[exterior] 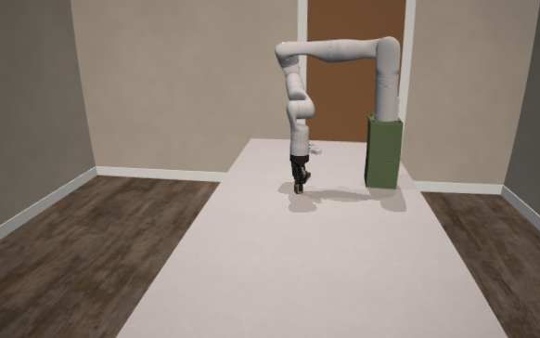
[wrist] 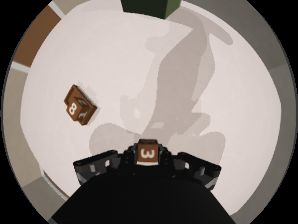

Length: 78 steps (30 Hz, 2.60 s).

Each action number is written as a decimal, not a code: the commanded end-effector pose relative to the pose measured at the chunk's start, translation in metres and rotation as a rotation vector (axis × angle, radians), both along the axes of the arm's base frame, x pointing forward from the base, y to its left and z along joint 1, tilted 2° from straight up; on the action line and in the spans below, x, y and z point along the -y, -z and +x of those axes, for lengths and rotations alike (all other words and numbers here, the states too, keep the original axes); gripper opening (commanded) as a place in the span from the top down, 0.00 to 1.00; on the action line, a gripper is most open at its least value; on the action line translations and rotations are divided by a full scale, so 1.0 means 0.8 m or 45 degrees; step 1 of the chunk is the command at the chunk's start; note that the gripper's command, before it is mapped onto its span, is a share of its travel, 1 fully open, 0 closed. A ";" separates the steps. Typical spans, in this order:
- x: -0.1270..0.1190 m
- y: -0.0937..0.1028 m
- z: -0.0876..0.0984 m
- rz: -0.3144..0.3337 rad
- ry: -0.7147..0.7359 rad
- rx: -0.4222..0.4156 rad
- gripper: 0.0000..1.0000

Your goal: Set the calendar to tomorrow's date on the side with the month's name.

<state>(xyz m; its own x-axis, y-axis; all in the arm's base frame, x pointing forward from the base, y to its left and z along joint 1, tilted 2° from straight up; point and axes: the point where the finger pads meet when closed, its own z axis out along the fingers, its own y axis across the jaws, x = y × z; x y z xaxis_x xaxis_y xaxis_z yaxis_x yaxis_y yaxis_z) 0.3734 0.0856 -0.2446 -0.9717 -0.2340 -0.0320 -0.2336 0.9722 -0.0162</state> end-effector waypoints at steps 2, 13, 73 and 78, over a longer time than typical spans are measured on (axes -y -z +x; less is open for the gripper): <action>0.000 -0.001 0.001 0.000 0.000 0.002 0.74; 0.000 -0.001 0.001 0.000 0.000 0.002 0.74; 0.000 -0.047 -0.001 0.000 0.000 0.002 0.54; -0.001 -0.081 -0.002 0.000 0.000 0.002 0.54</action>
